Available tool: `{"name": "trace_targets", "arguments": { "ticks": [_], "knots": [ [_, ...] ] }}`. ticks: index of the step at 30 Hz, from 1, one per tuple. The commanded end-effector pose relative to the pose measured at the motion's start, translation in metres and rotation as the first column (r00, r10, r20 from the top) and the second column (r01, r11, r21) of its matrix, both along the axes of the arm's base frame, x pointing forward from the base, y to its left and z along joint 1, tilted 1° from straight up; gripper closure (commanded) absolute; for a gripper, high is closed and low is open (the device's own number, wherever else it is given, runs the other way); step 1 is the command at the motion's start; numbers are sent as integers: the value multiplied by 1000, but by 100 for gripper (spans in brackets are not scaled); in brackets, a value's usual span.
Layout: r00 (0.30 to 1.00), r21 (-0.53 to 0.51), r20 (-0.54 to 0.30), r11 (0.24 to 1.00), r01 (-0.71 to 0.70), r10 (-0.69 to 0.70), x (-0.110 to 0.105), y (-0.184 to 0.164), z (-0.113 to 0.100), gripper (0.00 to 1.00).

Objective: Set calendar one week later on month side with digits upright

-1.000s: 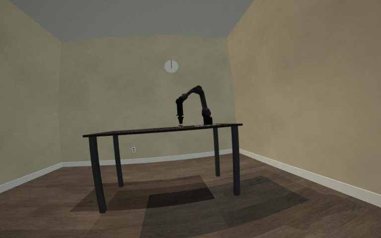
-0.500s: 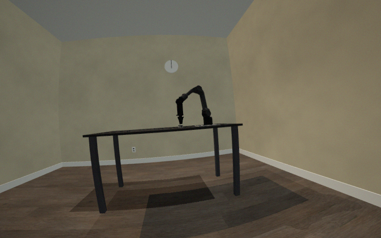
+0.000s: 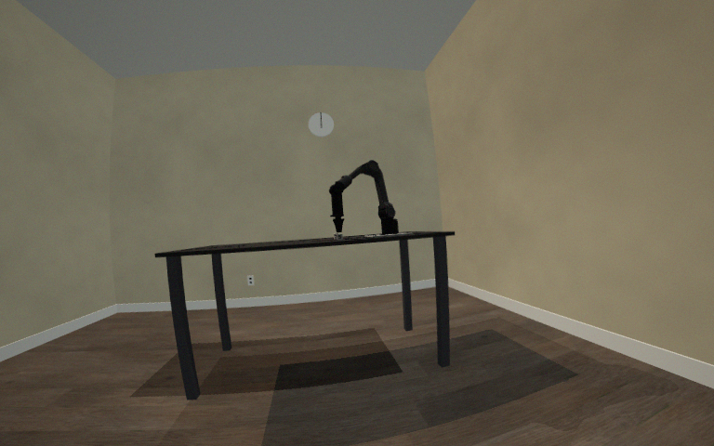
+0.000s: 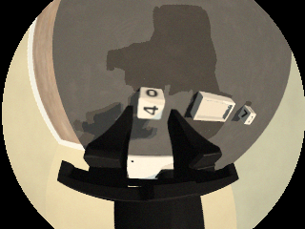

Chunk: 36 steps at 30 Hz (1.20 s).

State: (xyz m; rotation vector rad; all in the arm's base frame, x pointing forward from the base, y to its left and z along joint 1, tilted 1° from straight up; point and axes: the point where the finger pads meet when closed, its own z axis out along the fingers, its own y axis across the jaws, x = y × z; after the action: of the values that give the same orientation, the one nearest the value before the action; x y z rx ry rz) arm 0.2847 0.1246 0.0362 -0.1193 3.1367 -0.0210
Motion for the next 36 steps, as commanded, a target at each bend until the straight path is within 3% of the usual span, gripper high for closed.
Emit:
{"name": "trace_targets", "arguments": {
  "ticks": [1, 16, 36],
  "knots": [
    [1000, -1, 0, 1000, -1, 1, 0, -1, 0, 41],
    [1000, -1, -1, 1000, -1, 1, 0, -1, -1, 41],
    [1000, -2, -3, 1000, 0, 0, -1, -1, -26, 41]
  ]
}}
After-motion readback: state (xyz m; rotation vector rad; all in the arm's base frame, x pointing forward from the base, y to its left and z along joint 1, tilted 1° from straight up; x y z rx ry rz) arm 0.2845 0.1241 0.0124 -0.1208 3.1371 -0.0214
